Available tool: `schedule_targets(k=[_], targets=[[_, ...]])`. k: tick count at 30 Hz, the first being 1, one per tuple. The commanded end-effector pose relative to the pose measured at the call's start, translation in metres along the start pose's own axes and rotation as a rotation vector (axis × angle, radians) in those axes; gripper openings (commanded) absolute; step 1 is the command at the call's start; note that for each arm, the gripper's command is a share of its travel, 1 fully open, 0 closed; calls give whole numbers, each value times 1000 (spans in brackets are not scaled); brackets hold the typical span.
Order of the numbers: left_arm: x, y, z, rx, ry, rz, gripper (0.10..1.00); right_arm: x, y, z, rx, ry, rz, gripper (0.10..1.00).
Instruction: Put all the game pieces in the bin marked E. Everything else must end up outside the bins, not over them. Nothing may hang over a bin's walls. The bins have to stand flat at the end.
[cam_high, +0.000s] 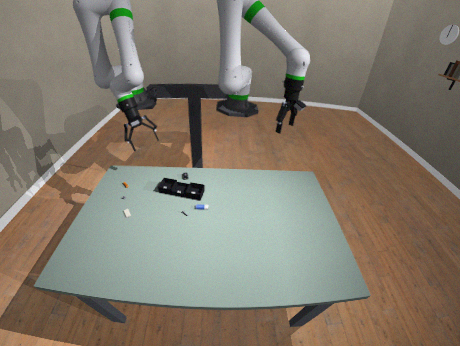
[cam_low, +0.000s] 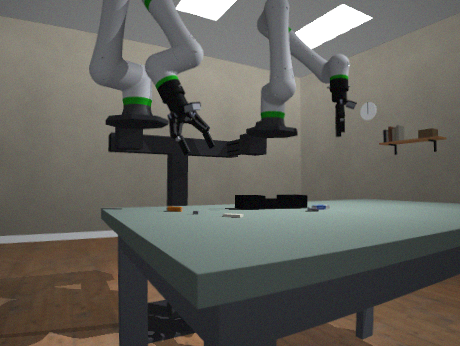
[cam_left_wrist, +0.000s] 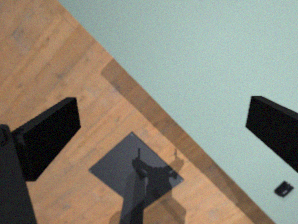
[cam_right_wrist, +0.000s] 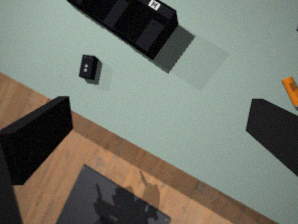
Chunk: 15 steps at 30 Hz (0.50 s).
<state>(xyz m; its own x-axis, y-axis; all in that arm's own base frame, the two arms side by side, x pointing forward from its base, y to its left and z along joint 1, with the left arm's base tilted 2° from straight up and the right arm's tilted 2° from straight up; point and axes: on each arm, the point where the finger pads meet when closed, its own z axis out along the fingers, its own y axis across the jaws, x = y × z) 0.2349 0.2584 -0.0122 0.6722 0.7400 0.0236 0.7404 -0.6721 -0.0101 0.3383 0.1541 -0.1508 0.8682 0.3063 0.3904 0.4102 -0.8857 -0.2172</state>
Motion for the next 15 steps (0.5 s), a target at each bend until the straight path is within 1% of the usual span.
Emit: schedule_targets(k=[1,7,15], targets=[[1,-6,0,-1,2,-15,1000,1,0,0,0,1,0,1000],[1,-16,0,0,1,-45,1000,1,0,0,0,1,0,1000],[0,-18,0,0,1,-51,1000,1,0,0,0,1,0,1000]])
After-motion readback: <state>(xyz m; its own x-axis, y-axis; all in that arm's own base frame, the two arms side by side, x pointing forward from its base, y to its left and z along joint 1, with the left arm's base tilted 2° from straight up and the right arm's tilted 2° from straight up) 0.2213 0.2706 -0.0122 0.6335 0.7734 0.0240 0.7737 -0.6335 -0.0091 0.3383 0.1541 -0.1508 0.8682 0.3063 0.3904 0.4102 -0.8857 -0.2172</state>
